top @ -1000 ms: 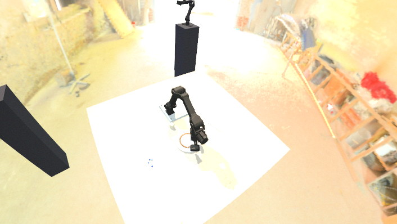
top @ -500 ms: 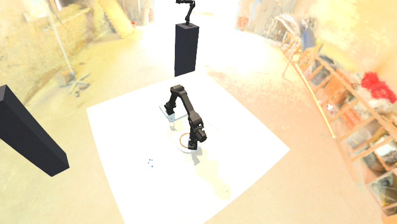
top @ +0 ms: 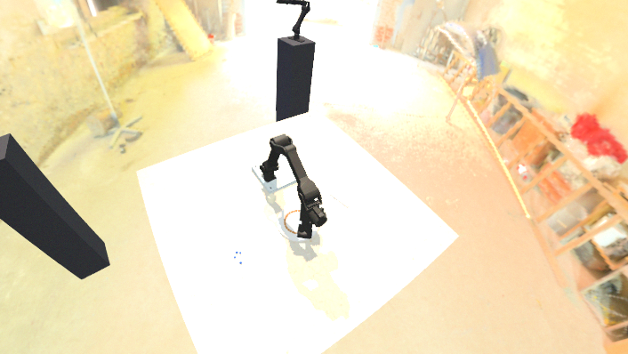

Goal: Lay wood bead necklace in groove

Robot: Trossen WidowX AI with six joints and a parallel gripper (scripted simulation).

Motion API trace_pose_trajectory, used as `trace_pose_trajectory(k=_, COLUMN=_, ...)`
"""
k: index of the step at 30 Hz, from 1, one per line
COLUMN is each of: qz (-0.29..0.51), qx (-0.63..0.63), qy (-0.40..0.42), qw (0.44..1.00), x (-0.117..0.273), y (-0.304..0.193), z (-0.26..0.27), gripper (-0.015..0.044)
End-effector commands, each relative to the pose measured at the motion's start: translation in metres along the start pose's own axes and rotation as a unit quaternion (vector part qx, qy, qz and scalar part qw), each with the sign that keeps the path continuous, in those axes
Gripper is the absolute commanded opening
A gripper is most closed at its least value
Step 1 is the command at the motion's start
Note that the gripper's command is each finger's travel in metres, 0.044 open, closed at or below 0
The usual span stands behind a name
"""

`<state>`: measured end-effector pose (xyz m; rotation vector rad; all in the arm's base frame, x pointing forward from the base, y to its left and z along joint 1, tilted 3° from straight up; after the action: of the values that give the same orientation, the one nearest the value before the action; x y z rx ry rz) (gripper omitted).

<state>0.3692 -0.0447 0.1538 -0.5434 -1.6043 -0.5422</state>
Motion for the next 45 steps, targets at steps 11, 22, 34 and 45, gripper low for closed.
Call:
trace_pose_trajectory(k=11, qz=0.003, qx=-0.003, qy=0.005, qw=1.0, x=-0.019, y=-0.002, z=0.002, gripper=0.012)
trace_pose_trajectory(k=22, qz=0.002, qx=0.0, qy=0.004, qw=1.0, x=-0.016, y=-0.001, z=0.001, gripper=0.0)
trace_pose_trajectory(k=34, qz=0.002, qx=0.0, qy=0.004, qw=1.0, x=-0.016, y=-0.001, z=0.001, gripper=0.0)
trace_pose_trajectory(k=45, qz=0.002, qx=0.0, qy=0.004, qw=1.0, x=-0.016, y=-0.001, z=0.001, gripper=0.0)
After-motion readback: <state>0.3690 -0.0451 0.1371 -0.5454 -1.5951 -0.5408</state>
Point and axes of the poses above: the point midway between the two fingers, 35 mm back from their tips, its own x axis back along the fingers, its own z axis across the jaws, y = z × x, the point moved 8 cm from there along x, back along the fingers, and after that the axes turned 4 degrees about x, right-handed, at the moved point
